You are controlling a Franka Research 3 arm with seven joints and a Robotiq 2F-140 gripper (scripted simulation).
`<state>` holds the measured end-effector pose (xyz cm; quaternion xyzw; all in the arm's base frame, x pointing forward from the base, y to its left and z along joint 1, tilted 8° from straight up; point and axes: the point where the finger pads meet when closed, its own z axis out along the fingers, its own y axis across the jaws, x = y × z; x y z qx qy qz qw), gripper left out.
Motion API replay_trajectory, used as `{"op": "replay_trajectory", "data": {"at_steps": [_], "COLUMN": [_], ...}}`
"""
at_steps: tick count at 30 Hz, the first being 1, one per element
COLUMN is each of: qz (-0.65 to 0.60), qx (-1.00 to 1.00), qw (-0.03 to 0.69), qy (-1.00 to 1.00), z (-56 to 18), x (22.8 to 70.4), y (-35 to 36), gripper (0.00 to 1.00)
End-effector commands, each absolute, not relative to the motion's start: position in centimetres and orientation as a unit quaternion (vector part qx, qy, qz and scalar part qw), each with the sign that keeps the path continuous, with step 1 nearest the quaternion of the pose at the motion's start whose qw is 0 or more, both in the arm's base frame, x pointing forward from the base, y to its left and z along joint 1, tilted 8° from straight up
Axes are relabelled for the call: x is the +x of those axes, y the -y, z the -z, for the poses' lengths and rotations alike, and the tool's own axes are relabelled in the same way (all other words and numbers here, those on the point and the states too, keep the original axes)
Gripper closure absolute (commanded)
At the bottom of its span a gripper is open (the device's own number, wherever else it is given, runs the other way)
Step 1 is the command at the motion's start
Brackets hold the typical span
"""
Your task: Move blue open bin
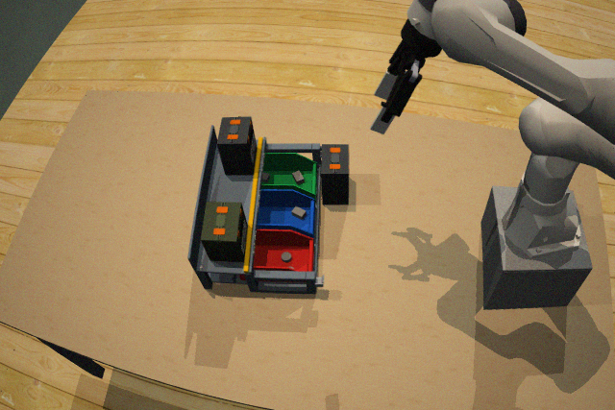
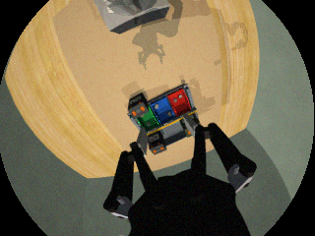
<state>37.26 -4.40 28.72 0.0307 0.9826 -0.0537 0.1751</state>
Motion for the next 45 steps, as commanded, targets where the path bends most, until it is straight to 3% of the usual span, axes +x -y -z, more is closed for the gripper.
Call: {"op": "replay_trajectory", "data": {"at_steps": [1, 45], "qz": [0.054, 0.068], "qx": [0.031, 0.307], "qw": [0.175, 0.130], "qy": [-0.983, -0.940], "z": [-28.73, -28.69], "x": [37.26, 37.24], "y": [4.40, 4.32], "gripper": [0.43, 0.43]}}
